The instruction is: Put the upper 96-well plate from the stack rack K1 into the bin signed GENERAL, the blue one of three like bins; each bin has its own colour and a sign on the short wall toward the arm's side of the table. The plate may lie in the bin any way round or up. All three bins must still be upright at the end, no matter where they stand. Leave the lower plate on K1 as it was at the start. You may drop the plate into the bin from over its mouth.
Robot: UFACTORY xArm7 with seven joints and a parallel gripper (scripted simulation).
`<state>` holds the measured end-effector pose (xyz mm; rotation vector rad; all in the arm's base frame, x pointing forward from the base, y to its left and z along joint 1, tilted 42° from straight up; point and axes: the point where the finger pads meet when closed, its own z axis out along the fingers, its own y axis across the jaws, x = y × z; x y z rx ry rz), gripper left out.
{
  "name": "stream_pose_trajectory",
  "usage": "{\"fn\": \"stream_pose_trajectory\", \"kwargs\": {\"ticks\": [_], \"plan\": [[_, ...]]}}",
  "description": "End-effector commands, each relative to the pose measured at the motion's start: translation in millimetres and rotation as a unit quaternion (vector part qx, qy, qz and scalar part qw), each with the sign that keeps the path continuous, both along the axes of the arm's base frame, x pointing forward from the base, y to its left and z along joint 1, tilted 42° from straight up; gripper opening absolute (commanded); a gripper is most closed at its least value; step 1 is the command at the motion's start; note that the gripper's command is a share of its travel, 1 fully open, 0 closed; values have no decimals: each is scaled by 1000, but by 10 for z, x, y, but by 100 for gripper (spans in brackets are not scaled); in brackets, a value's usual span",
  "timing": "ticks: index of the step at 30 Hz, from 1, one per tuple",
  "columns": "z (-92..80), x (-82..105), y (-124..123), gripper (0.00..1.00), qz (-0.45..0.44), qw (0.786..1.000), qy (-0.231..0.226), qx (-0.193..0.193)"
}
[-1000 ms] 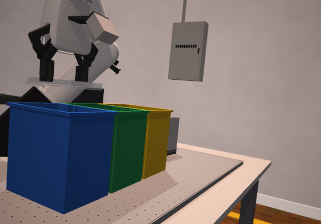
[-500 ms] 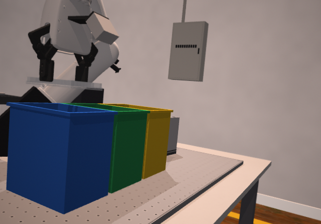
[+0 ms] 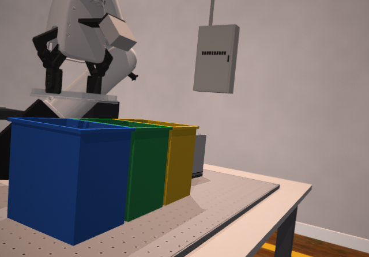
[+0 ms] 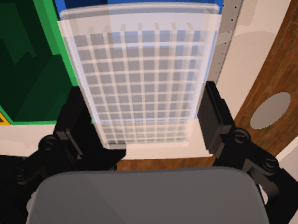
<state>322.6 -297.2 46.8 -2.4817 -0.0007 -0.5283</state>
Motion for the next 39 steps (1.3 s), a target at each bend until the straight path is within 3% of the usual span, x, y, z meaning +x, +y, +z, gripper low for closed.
{"fn": "stream_pose_trajectory", "kwargs": {"ticks": [1, 10, 39], "plan": [[-16, 13, 0, 0, -1, 1000, -1, -1], [-127, 69, 84, 0, -1, 1000, -1, -1], [-137, 73, 92, 0, -1, 1000, -1, -1]]}}
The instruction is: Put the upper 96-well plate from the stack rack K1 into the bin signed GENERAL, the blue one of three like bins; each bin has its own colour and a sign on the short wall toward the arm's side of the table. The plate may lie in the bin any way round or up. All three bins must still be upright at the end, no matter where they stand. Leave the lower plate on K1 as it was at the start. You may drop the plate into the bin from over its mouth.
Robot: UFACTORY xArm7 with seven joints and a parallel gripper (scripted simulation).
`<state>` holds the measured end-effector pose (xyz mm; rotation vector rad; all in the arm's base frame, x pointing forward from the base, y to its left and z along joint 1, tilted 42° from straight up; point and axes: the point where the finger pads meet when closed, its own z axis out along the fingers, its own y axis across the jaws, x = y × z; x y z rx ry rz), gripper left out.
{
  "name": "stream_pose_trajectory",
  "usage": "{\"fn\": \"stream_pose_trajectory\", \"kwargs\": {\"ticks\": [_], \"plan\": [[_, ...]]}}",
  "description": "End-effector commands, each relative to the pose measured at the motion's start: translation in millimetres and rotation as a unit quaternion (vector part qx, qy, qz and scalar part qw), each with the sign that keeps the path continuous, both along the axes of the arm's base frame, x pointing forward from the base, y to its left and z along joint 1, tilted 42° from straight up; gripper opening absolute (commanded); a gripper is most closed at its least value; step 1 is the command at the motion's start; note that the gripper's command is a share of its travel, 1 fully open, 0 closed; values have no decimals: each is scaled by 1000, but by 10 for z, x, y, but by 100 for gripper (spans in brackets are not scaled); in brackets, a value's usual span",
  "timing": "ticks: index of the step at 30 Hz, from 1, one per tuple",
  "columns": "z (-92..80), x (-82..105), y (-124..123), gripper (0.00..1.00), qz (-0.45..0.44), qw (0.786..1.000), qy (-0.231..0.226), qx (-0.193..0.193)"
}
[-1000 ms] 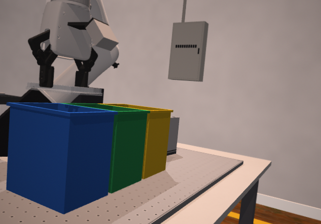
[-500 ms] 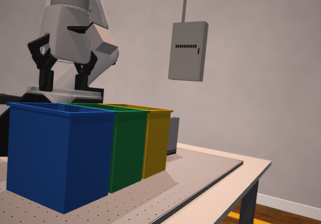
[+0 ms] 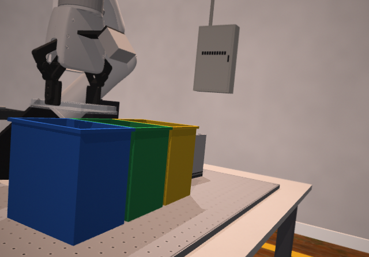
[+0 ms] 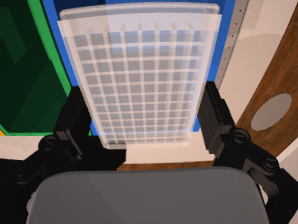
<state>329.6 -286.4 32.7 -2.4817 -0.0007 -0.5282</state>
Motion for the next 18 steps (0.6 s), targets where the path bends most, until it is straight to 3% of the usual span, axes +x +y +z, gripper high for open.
{"fn": "stream_pose_trajectory", "kwargs": {"ticks": [1, 18], "plan": [[3, 4, -15, 0, -1, 1000, -1, -1], [-15, 13, -1, 0, -1, 1000, -1, -1]]}}
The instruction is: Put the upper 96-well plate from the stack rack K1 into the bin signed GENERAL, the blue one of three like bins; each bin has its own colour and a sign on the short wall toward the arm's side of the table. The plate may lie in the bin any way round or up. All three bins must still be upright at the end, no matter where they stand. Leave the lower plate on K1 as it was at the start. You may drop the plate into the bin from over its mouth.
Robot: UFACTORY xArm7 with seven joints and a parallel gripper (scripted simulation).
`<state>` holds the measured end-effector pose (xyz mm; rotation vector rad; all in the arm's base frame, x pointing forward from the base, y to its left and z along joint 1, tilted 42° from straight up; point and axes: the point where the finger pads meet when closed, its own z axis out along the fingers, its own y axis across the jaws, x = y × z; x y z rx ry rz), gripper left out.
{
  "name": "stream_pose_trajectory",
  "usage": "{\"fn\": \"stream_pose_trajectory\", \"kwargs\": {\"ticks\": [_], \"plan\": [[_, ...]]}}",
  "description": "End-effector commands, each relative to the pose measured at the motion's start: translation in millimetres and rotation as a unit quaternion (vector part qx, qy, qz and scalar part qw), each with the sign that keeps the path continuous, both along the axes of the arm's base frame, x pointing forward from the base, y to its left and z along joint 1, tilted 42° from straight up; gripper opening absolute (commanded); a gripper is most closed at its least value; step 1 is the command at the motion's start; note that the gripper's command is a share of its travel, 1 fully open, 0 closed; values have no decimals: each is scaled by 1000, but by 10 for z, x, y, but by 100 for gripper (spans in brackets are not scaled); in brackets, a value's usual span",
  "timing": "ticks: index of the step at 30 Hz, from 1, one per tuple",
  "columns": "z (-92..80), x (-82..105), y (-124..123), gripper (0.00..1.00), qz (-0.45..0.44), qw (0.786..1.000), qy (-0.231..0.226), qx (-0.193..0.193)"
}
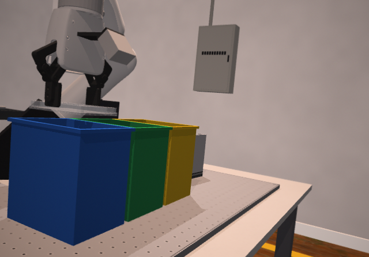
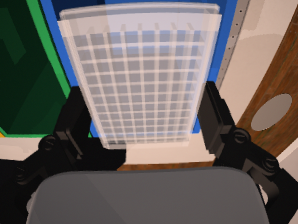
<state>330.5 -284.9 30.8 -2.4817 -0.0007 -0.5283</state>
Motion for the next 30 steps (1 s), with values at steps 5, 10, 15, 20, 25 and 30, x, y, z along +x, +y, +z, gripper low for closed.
{"fn": "stream_pose_trajectory", "kwargs": {"ticks": [5, 10, 15, 20, 25, 30], "plan": [[-2, 7, -11, 0, -1, 1000, -1, -1], [-6, 8, -9, 0, -1, 1000, -1, -1], [-12, 12, -4, 0, -1, 1000, -1, -1], [-18, 15, 1, 0, -1, 1000, -1, -1], [-24, 18, 5, 0, -1, 1000, -1, -1], [-28, 20, 8, 0, -1, 1000, -1, -1]]}}
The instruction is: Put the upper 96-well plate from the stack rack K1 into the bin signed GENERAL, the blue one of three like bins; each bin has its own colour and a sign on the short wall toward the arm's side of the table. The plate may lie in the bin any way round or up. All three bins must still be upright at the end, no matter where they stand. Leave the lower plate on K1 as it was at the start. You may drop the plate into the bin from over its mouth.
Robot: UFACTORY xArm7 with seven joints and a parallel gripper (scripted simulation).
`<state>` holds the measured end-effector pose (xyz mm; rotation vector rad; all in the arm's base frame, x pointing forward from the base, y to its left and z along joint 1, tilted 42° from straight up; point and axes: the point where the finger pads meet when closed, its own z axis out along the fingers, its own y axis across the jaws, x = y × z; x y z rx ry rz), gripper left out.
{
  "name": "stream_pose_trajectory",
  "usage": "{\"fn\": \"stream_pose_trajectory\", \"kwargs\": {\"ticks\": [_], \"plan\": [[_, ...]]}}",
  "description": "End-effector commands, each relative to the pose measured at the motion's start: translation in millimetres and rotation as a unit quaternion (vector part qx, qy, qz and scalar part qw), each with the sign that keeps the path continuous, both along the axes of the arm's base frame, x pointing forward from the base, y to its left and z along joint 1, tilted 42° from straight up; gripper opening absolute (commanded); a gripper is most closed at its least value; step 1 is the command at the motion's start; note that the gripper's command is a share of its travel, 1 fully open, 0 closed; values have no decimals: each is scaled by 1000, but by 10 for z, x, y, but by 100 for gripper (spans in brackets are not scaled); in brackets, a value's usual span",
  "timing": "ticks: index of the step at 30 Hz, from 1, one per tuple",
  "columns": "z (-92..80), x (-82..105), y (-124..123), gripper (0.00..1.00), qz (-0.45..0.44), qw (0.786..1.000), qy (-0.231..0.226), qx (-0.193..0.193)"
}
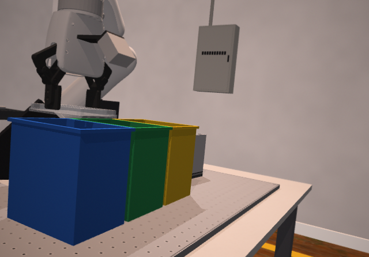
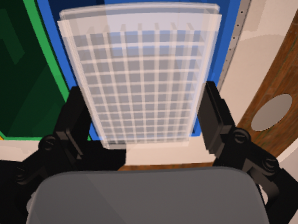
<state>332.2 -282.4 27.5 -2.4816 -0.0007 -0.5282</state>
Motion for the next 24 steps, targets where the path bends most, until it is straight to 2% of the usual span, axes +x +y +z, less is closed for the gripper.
{"fn": "stream_pose_trajectory", "kwargs": {"ticks": [1, 20, 21, 24], "plan": [[3, 4, -16, 0, -1, 1000, -1, -1], [-17, 14, -1, 0, -1, 1000, -1, -1], [-21, 16, 2, 100, -1, 1000, -1, -1], [-21, 16, 3, 100, -1, 1000, -1, -1]]}}
